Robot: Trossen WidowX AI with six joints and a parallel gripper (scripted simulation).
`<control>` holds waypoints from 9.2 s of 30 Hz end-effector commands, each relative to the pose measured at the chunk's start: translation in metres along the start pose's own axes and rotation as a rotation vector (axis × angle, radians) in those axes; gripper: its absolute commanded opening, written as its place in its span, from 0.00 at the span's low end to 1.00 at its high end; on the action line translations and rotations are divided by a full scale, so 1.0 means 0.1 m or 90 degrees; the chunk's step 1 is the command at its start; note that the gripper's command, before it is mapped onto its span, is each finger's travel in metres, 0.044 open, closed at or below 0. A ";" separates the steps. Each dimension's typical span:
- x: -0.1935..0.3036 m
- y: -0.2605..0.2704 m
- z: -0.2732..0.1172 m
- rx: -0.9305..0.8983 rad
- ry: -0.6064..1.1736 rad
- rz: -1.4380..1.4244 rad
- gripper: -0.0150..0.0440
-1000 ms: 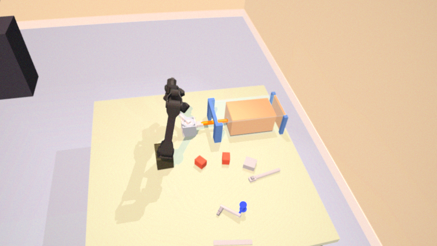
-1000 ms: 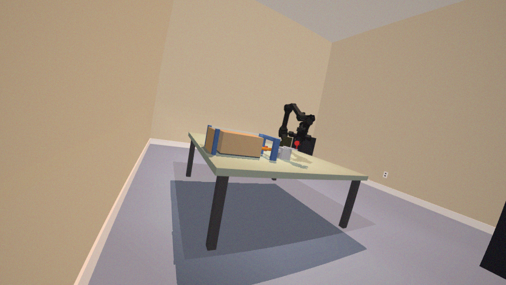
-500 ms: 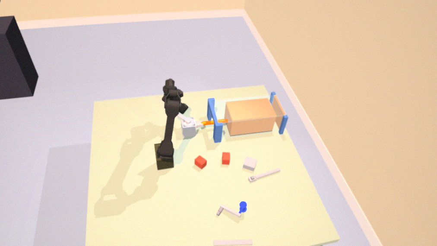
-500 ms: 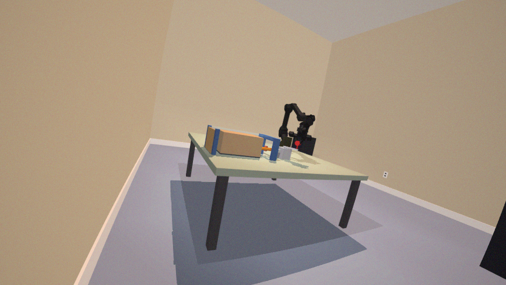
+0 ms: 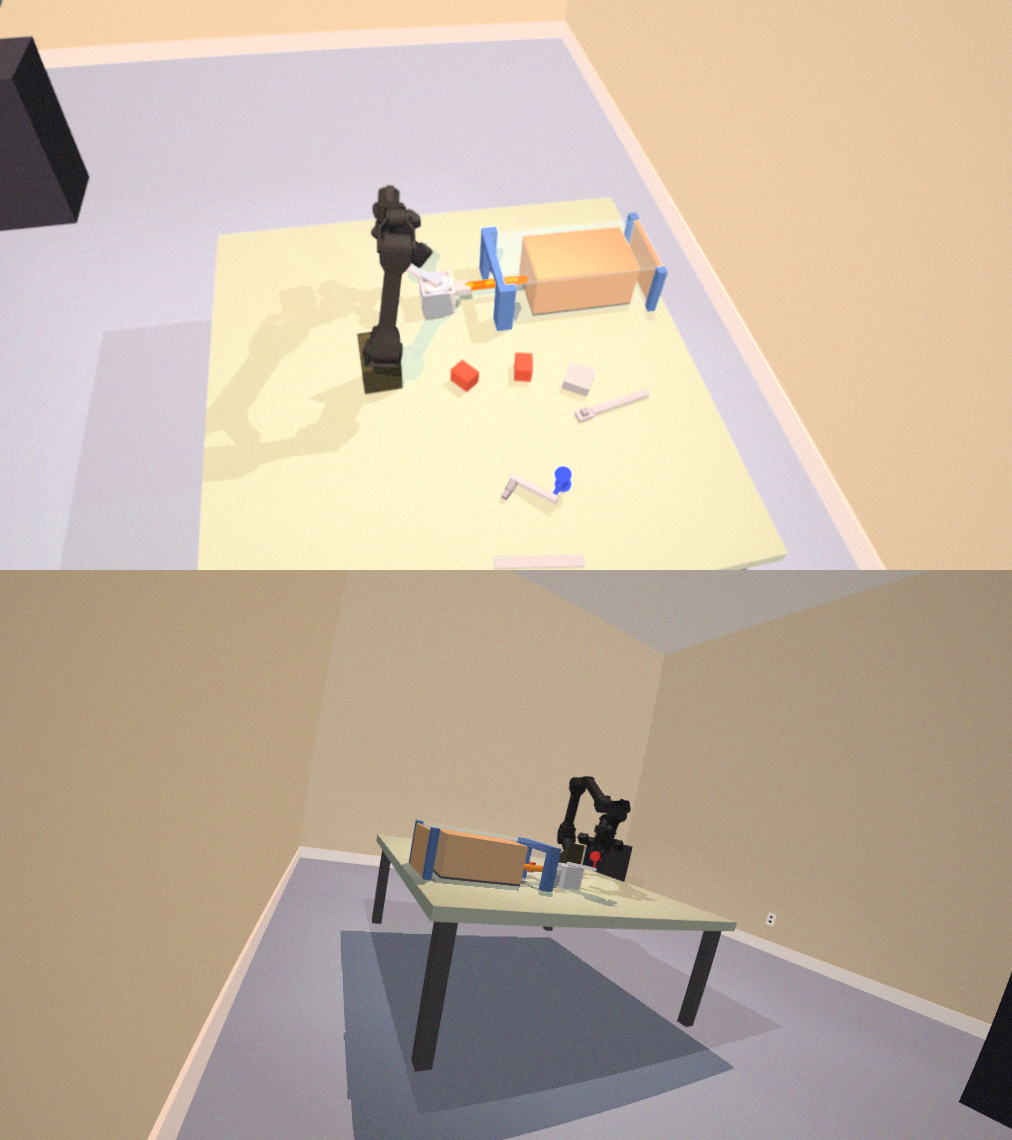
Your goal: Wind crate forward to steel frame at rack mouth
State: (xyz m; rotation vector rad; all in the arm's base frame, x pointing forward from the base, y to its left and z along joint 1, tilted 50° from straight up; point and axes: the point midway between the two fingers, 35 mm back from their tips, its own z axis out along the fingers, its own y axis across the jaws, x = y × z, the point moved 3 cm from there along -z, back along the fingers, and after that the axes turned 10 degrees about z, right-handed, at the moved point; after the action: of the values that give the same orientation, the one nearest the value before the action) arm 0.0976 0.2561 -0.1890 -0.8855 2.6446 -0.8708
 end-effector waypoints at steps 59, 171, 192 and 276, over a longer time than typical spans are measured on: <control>0.50 -0.45 -0.24 0.008 0.019 -0.016 0.25; 0.27 -1.67 -0.24 0.015 0.020 -0.016 0.25; 0.11 -1.80 -0.18 0.016 0.019 -0.016 0.25; -0.64 -1.91 0.17 0.018 0.017 -0.014 0.25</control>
State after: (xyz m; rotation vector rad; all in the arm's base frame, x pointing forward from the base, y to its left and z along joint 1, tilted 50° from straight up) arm 0.2372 0.1601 -0.0807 -0.9285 2.6420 -0.9462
